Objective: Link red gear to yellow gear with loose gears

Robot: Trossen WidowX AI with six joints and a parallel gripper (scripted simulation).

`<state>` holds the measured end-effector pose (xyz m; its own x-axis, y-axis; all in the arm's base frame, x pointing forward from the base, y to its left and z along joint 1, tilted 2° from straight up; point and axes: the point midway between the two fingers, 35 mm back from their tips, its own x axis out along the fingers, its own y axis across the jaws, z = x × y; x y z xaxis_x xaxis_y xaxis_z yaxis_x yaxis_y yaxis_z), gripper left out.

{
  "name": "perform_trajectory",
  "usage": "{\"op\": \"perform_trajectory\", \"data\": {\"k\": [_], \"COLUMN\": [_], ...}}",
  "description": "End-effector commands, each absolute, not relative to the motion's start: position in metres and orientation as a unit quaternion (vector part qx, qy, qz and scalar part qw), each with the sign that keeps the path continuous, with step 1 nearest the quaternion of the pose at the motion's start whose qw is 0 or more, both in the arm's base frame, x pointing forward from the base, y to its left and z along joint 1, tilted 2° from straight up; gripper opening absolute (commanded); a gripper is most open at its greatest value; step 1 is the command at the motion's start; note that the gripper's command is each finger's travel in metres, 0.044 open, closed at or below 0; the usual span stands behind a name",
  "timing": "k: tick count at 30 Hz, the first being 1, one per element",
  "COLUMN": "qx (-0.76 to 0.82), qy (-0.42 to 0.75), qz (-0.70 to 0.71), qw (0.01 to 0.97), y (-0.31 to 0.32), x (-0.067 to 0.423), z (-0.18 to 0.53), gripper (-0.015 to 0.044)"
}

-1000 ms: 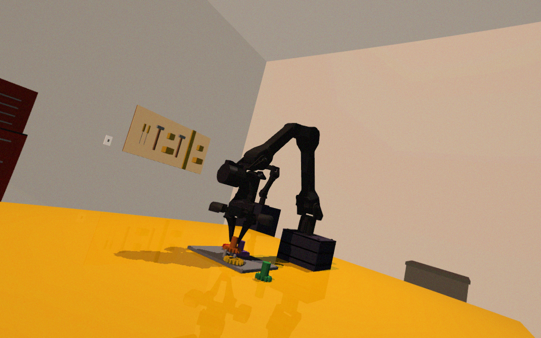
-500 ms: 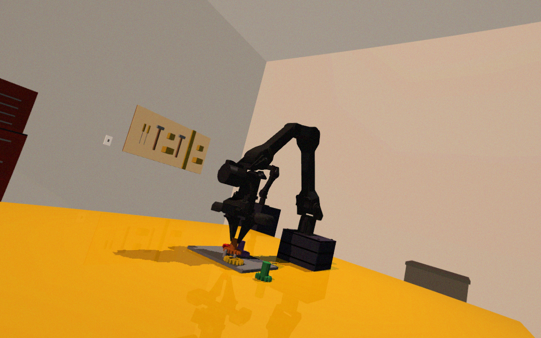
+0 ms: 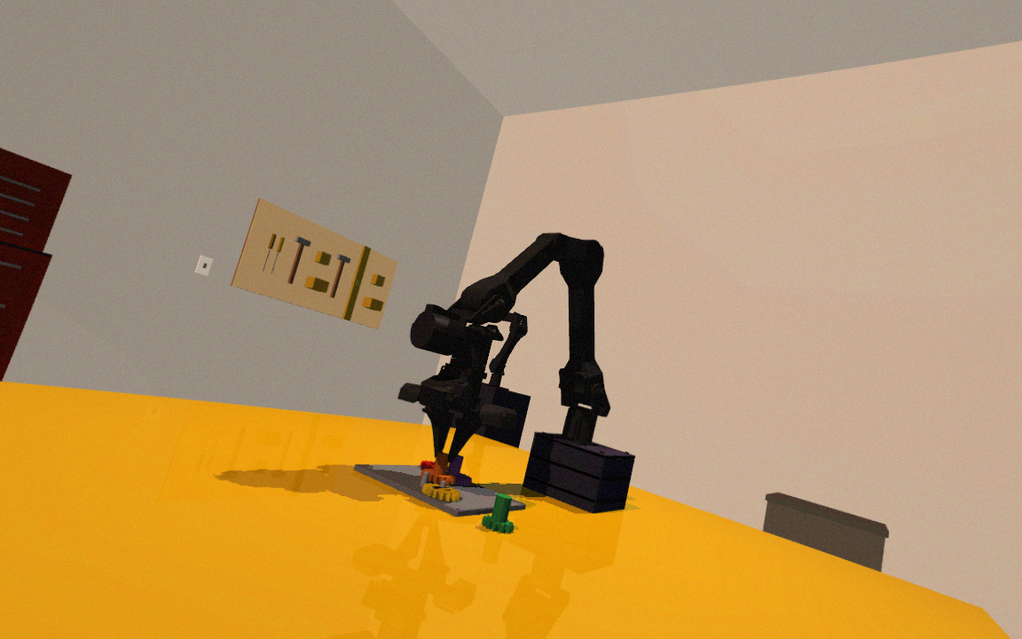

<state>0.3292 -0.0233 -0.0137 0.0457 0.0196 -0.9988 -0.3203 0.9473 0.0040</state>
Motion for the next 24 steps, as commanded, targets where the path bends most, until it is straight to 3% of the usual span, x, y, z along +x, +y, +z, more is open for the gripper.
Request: {"op": "perform_trajectory", "data": {"k": [1, 16, 21, 24], "qx": [-0.138, -0.209, -0.190, -0.165], "qy": [0.674, 0.656, 0.661, 0.668], "qz": [0.146, 0.213, 0.195, 0.172], "qw": [0.711, 0.693, 0.699, 0.705], "y": [-0.0224, -0.0236, -0.0235, -0.0234], "x": [0.3290, 0.3308, 0.3307, 0.3305], "z": [-0.0150, -0.0183, -0.0170, -0.0153], "gripper": [0.0000, 0.0000, 0.0131, 0.0140]}}
